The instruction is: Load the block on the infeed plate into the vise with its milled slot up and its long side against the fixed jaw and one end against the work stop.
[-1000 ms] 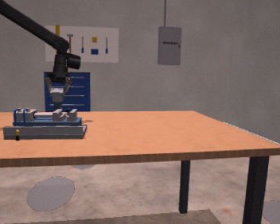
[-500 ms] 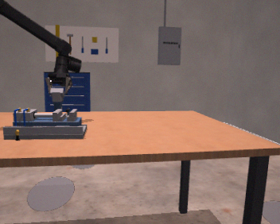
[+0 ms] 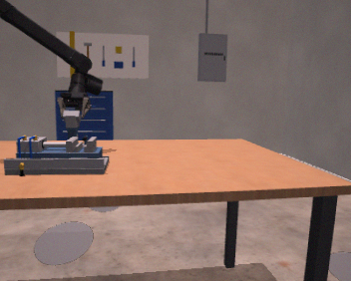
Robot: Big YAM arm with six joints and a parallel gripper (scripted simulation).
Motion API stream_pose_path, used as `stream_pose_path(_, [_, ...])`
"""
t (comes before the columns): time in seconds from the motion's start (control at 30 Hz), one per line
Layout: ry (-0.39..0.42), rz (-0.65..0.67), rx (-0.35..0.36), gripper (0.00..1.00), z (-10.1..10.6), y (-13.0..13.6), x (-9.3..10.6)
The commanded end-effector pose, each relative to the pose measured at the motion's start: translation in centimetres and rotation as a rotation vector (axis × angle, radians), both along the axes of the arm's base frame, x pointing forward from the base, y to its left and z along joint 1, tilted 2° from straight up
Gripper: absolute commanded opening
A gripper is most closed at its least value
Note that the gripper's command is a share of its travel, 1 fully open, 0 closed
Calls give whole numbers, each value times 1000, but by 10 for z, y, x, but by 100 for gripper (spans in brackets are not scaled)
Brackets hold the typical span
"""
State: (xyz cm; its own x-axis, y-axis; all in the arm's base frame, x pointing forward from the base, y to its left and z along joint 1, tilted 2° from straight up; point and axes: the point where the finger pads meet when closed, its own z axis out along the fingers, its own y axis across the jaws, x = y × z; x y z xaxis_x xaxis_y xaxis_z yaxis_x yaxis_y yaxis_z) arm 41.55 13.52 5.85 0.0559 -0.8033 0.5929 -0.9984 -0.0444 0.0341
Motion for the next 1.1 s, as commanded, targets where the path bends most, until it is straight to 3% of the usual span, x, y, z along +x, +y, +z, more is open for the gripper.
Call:
stream_pose_path(0.0, [-34, -1, -6, 81, 7, 16, 12])
stream_pose_path(1.07, [-33, 3, -126, 81, 5, 14, 9])
